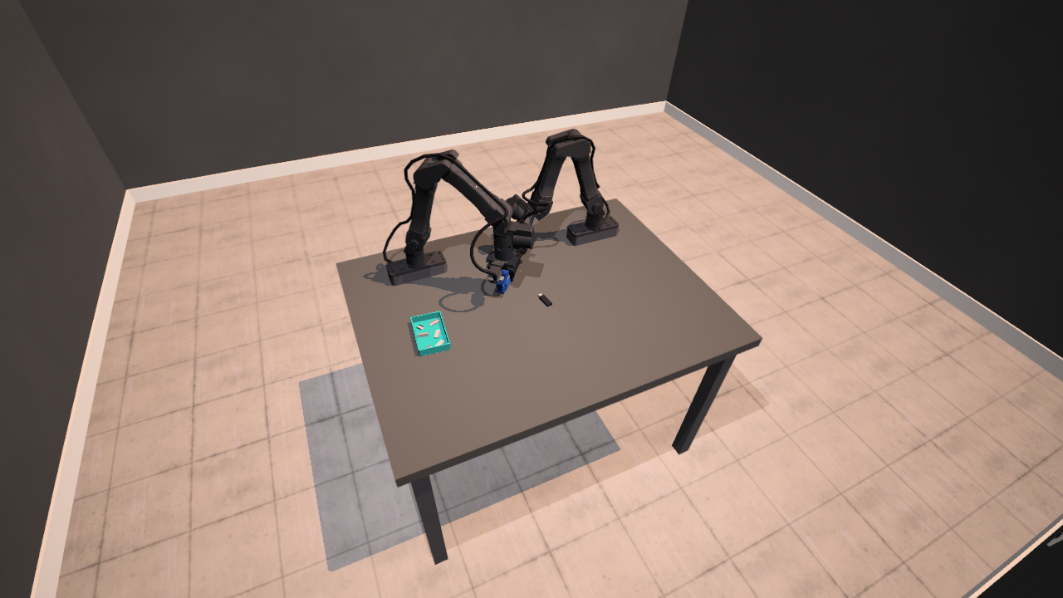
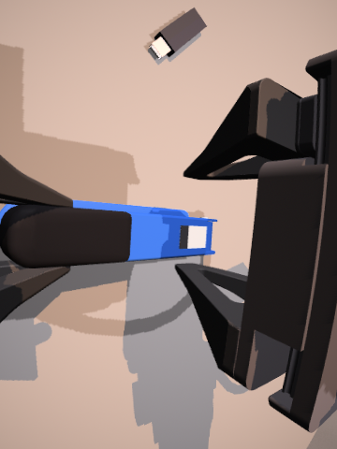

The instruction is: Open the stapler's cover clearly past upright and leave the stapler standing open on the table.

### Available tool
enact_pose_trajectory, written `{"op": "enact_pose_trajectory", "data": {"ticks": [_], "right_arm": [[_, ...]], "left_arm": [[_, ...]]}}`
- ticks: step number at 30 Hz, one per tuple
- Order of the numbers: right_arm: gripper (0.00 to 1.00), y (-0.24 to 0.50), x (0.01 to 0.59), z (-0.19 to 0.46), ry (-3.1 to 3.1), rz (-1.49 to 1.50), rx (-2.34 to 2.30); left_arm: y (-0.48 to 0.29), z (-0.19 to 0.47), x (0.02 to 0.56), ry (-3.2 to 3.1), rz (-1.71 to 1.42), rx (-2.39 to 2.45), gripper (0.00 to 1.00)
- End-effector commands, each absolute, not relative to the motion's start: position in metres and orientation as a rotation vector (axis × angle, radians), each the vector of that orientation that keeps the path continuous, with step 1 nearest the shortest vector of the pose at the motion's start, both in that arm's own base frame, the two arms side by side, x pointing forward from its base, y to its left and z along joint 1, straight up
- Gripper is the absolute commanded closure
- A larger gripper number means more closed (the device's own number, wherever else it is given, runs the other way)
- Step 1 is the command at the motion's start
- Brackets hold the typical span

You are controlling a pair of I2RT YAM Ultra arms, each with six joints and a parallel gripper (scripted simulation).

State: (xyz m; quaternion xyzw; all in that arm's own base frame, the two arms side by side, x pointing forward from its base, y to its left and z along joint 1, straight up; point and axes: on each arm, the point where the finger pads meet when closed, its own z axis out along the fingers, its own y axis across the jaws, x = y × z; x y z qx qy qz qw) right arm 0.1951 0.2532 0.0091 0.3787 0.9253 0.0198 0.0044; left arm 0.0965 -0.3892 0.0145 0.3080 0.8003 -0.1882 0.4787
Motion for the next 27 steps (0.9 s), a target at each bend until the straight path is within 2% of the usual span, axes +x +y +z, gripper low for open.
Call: {"op": "enact_pose_trajectory", "data": {"ticks": [1,4,15,27], "right_arm": [[0.44,0.253,0.203,0.054,2.878,0.097,1.190],[0.44,0.252,0.198,0.071,2.883,0.082,1.187],[0.44,0.250,0.196,0.056,2.909,0.051,1.139],[0.44,0.241,0.296,0.120,2.723,0.541,0.683]], "left_arm": [[-0.391,0.019,0.099,1.955,-0.456,0.741,0.83],[-0.391,0.019,0.099,1.955,-0.456,0.741,0.83],[-0.391,0.019,0.099,1.955,-0.456,0.741,0.83],[-0.391,0.019,0.099,1.955,-0.456,0.741,0.83]]}}
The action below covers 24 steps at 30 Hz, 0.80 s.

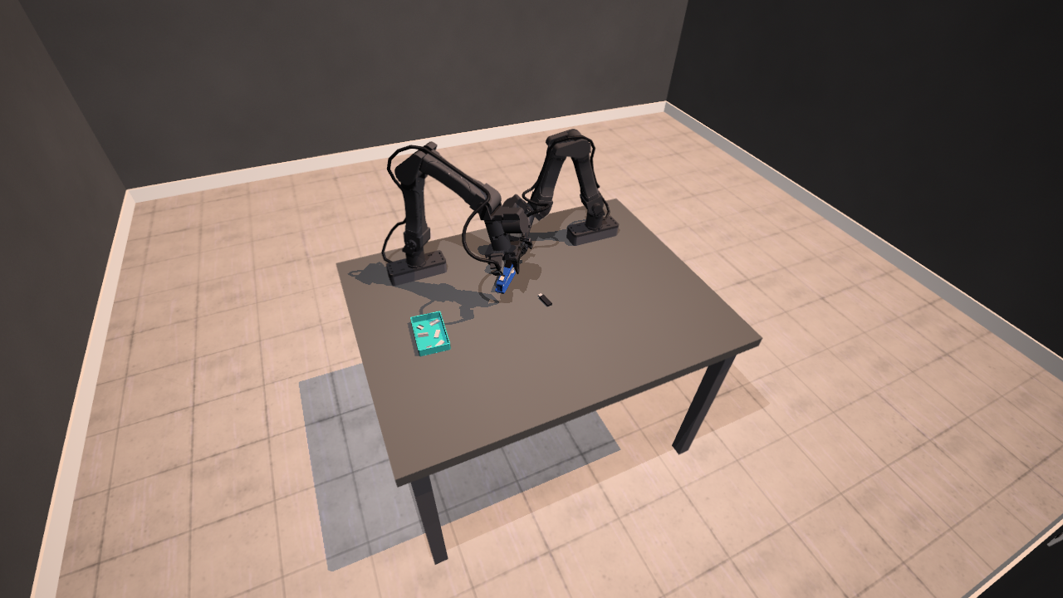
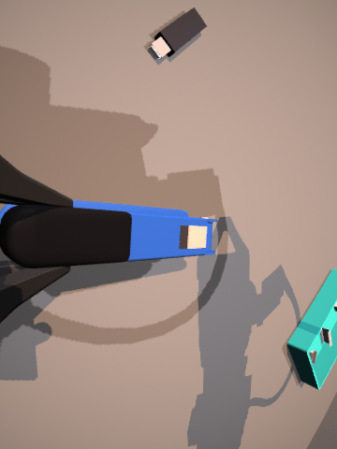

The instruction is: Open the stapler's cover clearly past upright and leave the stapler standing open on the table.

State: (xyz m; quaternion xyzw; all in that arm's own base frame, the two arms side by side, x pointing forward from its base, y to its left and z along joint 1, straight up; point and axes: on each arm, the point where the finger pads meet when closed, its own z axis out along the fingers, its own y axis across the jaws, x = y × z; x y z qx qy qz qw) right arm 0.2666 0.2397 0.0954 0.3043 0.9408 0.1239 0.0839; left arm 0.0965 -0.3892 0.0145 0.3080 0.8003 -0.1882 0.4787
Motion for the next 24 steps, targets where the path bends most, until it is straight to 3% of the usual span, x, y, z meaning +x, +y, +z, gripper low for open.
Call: {"op": "enact_pose_trajectory", "data": {"ticks": [1,12,24], "right_arm": [[0.44,0.238,0.304,0.127,2.693,0.562,0.651],[0.44,0.188,0.367,0.201,2.370,0.625,0.388],[0.44,0.117,0.402,0.291,2.002,0.459,0.148]], "left_arm": [[-0.391,0.019,0.099,1.955,-0.456,0.741,0.83],[-0.391,0.019,0.099,1.955,-0.456,0.741,0.83],[-0.391,0.019,0.099,1.955,-0.456,0.741,0.83]]}}
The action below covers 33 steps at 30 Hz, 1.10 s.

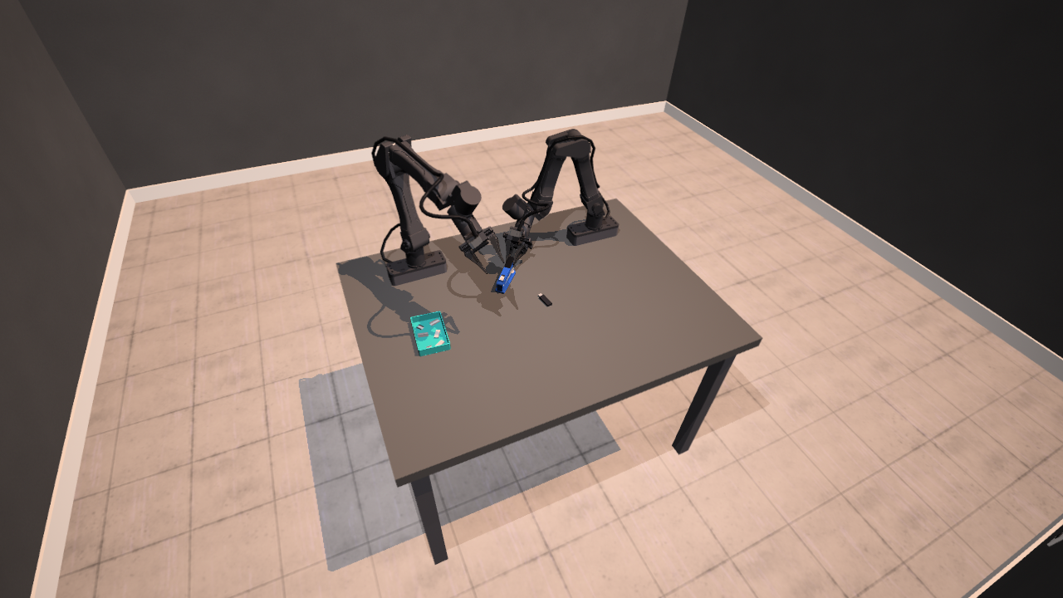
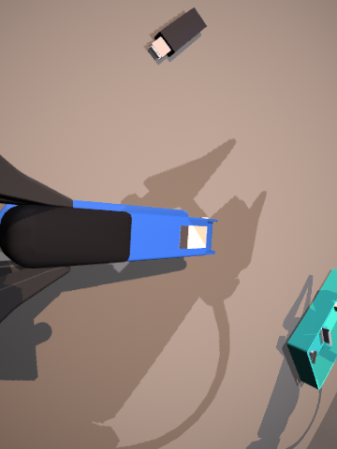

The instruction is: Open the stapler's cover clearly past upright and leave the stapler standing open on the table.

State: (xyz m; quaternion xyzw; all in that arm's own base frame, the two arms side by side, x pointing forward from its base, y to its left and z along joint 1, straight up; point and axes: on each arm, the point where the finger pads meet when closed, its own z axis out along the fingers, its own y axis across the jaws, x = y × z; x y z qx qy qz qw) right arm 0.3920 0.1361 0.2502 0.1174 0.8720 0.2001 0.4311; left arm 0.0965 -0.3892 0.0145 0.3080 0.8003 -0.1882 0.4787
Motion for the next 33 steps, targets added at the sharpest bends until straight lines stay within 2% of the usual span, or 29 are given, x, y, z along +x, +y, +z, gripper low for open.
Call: {"op": "enact_pose_trajectory", "data": {"ticks": [1,17,33], "right_arm": [[0.44,0.108,0.403,0.301,1.963,0.431,0.130],[0.44,0.010,0.384,0.408,1.563,0.016,-0.020],[0.44,-0.001,0.378,0.414,1.550,-0.005,0.005]], "left_arm": [[-0.391,0.019,0.099,1.955,-0.456,0.741,0.83],[-0.391,0.019,0.099,1.955,-0.456,0.741,0.83],[-0.396,0.034,0.103,2.059,-0.439,0.765,0.83]]}}
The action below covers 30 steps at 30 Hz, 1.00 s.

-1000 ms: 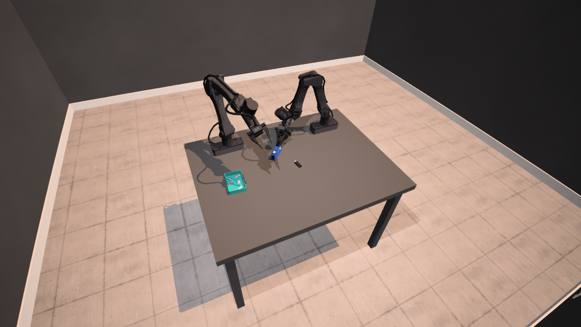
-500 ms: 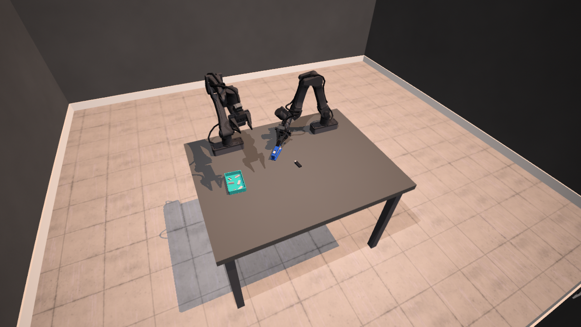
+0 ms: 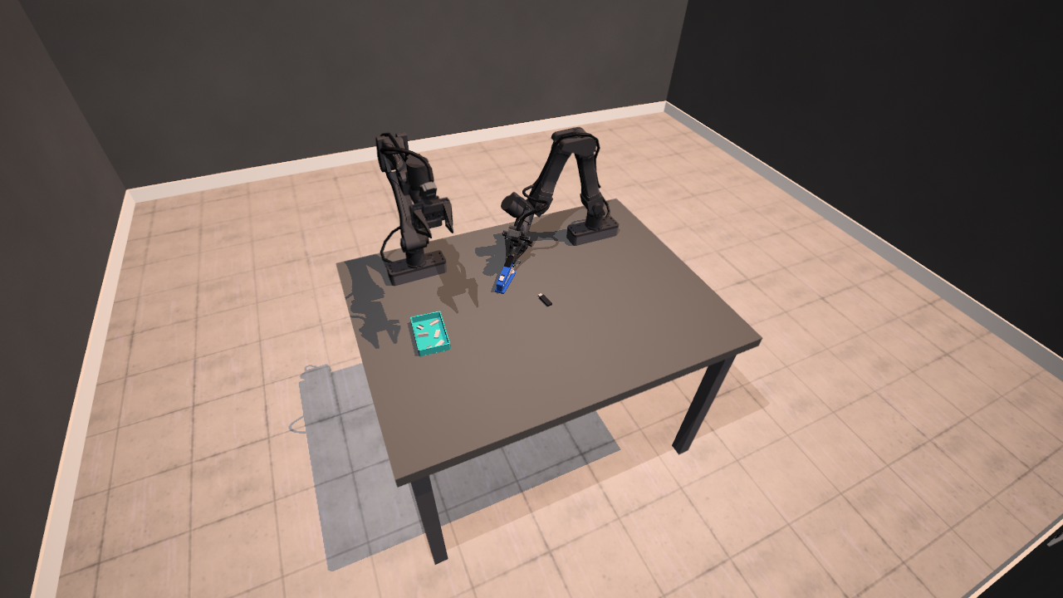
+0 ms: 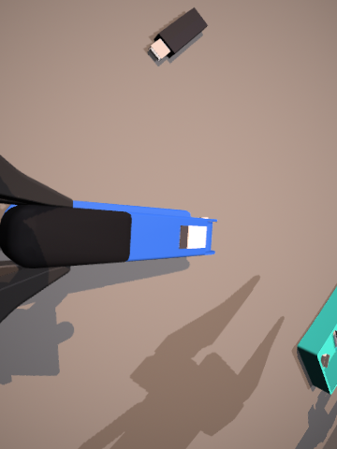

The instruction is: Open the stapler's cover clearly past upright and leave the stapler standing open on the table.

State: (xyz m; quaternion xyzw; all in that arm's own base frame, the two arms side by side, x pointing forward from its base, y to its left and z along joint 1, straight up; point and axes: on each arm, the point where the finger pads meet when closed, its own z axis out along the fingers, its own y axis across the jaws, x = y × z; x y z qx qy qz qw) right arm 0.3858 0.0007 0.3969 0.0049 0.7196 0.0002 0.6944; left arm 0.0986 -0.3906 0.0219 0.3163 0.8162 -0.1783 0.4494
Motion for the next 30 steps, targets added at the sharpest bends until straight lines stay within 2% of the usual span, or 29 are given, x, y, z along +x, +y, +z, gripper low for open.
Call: {"op": "enact_pose_trajectory", "data": {"ticks": [1,30], "right_arm": [[0.44,-0.001,0.378,0.414,1.550,-0.005,0.005],[0.44,-0.001,0.378,0.414,1.550,-0.005,0.005]], "left_arm": [[-0.396,0.035,0.103,2.071,-0.434,0.770,0.83],[-0.406,0.062,0.117,2.407,-0.284,0.910,0.83]]}}
